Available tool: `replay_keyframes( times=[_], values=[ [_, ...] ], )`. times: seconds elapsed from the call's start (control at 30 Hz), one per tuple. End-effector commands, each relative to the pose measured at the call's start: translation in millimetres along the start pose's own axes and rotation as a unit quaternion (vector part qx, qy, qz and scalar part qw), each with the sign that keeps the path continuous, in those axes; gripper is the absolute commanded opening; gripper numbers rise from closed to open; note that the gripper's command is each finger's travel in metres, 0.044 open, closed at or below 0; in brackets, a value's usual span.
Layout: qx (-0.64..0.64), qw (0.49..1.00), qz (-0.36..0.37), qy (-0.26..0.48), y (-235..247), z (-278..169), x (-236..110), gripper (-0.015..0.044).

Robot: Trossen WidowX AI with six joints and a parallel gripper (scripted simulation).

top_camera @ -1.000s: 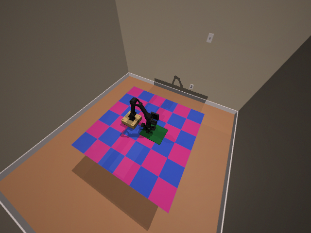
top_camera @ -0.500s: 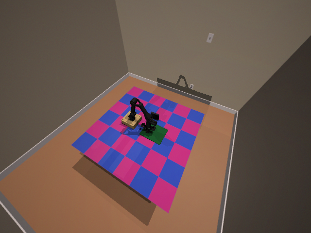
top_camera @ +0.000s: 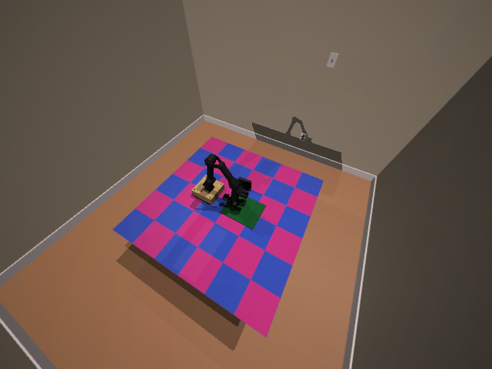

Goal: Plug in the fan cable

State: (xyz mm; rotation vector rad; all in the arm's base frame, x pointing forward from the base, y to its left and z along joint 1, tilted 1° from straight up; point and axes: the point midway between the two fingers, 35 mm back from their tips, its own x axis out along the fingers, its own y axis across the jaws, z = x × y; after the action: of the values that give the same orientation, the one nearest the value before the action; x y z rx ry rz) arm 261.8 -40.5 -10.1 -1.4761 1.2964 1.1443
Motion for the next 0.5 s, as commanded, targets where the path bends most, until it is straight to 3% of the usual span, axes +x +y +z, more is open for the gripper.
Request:
replay_keyframes(
  times=[0.0, 0.47],
  values=[
    [0.001, 1.0, -0.009, 0.0, -4, -4, -16, 0.0],
    [0.001, 1.0, -0.009, -0.001, -1, -14, -55, 0.0]
  ],
)
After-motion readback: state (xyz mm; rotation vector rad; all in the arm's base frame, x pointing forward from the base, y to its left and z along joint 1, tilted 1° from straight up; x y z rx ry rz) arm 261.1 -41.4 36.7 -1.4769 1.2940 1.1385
